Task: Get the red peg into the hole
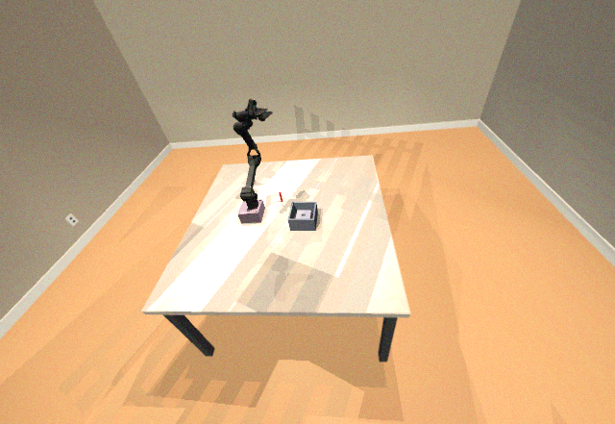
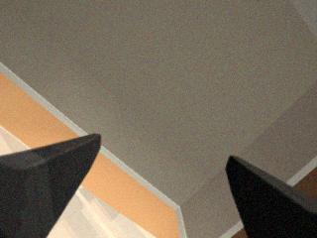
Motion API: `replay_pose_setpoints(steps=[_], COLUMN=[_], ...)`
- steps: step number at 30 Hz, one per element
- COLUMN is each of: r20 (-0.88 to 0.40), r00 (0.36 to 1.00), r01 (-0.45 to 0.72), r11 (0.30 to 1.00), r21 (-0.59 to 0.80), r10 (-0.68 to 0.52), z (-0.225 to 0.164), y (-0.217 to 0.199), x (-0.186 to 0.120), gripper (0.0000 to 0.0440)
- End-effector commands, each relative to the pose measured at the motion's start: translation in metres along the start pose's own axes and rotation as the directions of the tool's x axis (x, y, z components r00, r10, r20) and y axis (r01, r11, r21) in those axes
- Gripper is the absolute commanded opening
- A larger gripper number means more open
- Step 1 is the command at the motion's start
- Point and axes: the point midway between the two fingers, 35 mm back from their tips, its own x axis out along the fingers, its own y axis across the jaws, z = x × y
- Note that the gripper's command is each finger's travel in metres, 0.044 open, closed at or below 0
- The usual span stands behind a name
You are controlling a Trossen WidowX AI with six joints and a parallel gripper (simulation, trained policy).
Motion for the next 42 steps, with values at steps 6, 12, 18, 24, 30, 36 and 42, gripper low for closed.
replay_pose_setpoints(steps=[6,12,18,24,30,36,42], r20=[0.119,0.267,0.406,0.526,0.619,0.68,0.704], r00=[0.988,0.947,0.887,0.819,0.76,0.72,0.706], r01=[-0.099,-0.215,-0.329,-0.435,-0.53,-0.605,-0.652], r11=[0.994,0.969,0.92,0.845,0.741,0.609,0.452], r21=[0.036,0.122,0.214,0.311,0.413,0.513,0.608], r10=[0.094,0.177,0.222,0.229,0.199,0.142,0.071], z=[0.014,0.03,0.041,0.046,0.044,0.035,0.018], y=[0.001,-0.005,-0.021,-0.045,-0.075,-0.107,-0.139], x=[-0.023,-0.05,-0.074,-0.093,-0.102,-0.101,-0.09], gripper=[0.044,0.044,0.044,0.044,0.044,0.044,0.044])
